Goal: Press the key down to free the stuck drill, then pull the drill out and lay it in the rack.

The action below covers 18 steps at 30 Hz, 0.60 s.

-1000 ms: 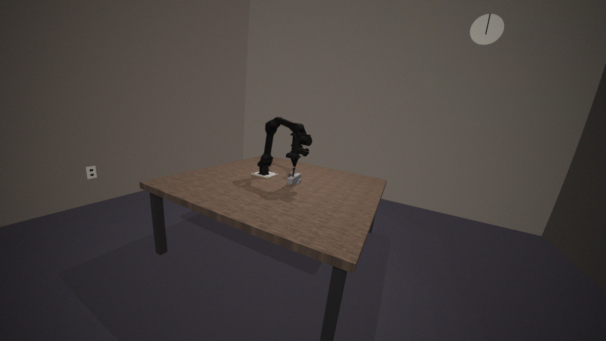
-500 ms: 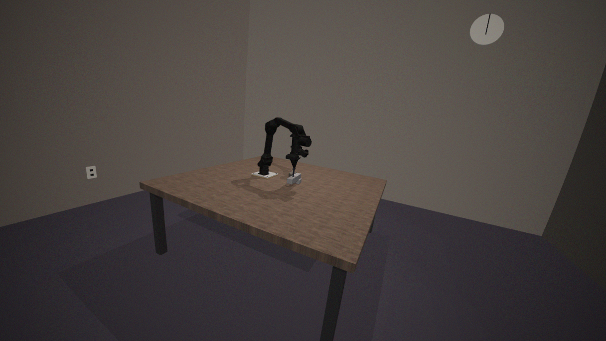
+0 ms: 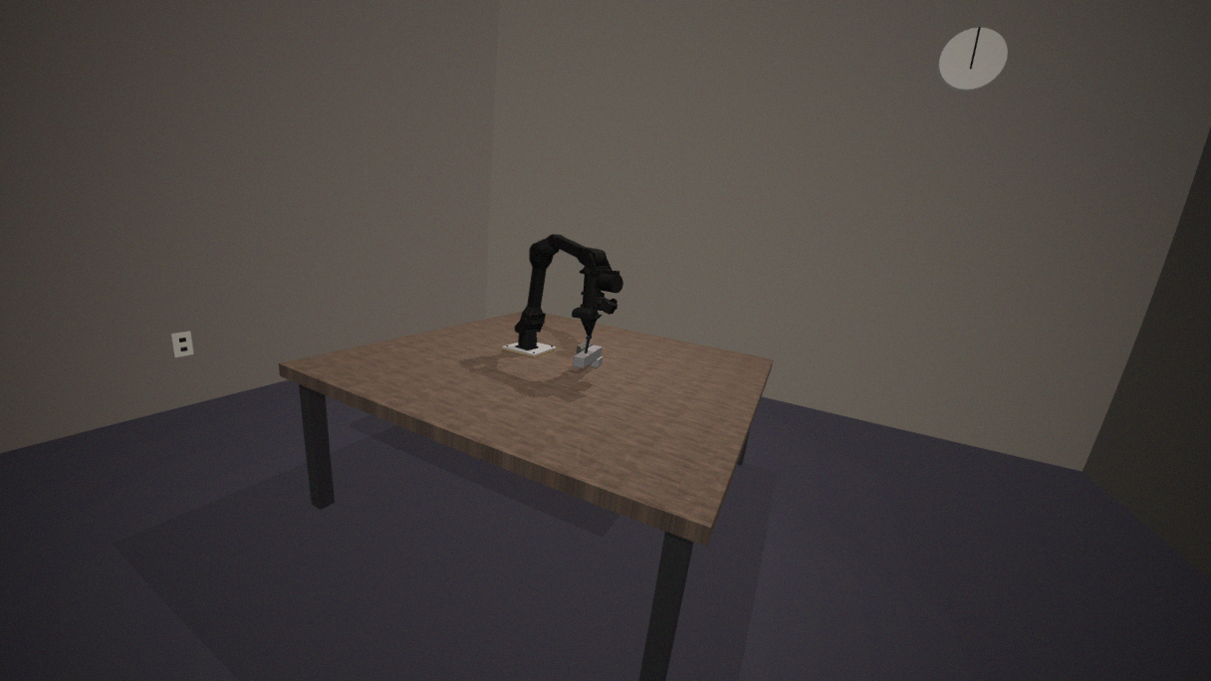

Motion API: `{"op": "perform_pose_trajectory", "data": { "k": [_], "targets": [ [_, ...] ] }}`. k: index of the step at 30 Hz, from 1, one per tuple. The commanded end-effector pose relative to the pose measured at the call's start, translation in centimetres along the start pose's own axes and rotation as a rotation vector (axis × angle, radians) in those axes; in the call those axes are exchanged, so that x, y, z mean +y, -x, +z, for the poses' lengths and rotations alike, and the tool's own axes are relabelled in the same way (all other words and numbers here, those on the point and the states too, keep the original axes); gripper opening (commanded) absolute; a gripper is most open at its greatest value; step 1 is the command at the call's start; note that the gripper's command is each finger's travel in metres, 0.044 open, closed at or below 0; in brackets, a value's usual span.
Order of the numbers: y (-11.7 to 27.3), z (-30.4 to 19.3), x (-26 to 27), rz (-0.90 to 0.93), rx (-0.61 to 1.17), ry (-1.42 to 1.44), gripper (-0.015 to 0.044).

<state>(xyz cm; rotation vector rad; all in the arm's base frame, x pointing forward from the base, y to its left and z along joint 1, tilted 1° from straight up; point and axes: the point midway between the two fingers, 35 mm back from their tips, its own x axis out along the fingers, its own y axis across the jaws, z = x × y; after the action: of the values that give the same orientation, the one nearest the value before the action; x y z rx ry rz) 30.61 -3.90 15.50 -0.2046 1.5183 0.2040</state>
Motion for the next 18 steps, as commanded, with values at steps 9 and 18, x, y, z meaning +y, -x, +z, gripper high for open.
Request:
{"op": "perform_pose_trajectory", "data": {
  "k": [9, 18],
  "targets": [
    [-1.07, -0.58, -0.03, 0.005, 0.023, -0.004, 0.0000],
    [-1.33, -0.81, -0.05, 0.005, 0.023, -0.004, 0.0000]
  ]
}}
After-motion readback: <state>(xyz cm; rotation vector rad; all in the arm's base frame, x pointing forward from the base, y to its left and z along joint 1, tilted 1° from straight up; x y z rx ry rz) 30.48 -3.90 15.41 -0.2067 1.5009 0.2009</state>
